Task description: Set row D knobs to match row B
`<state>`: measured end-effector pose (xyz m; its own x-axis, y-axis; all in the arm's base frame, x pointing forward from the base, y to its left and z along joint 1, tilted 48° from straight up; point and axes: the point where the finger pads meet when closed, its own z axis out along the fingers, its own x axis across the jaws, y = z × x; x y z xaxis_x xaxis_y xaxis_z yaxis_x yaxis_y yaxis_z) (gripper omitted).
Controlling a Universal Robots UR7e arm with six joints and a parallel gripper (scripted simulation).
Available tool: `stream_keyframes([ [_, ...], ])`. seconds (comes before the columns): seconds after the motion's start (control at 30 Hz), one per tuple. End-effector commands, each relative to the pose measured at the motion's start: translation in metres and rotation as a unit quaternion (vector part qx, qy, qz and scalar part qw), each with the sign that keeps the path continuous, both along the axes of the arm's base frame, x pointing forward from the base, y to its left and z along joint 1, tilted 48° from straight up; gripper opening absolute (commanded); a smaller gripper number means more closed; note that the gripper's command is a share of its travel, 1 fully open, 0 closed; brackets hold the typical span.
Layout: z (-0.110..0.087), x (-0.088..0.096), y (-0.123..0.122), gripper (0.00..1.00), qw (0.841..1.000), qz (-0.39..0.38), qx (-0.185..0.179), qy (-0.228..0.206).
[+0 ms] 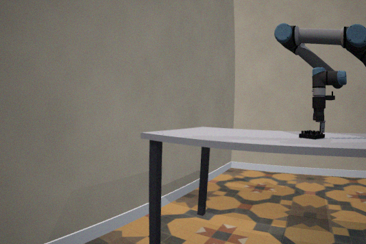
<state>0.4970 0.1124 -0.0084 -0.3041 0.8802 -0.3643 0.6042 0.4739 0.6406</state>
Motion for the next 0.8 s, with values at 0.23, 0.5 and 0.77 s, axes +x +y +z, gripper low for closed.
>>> stream_keyframes([
  [0.23,0.0004,0.0000,0.0001,0.30,0.994,0.077,-0.082,0.002],
  [0.5,0.0004,0.0000,0.0001,0.30,0.981,0.130,-0.141,0.004],
  [0.77,0.0004,0.0000,0.0001,0.30,0.969,0.169,-0.183,0.005],
])
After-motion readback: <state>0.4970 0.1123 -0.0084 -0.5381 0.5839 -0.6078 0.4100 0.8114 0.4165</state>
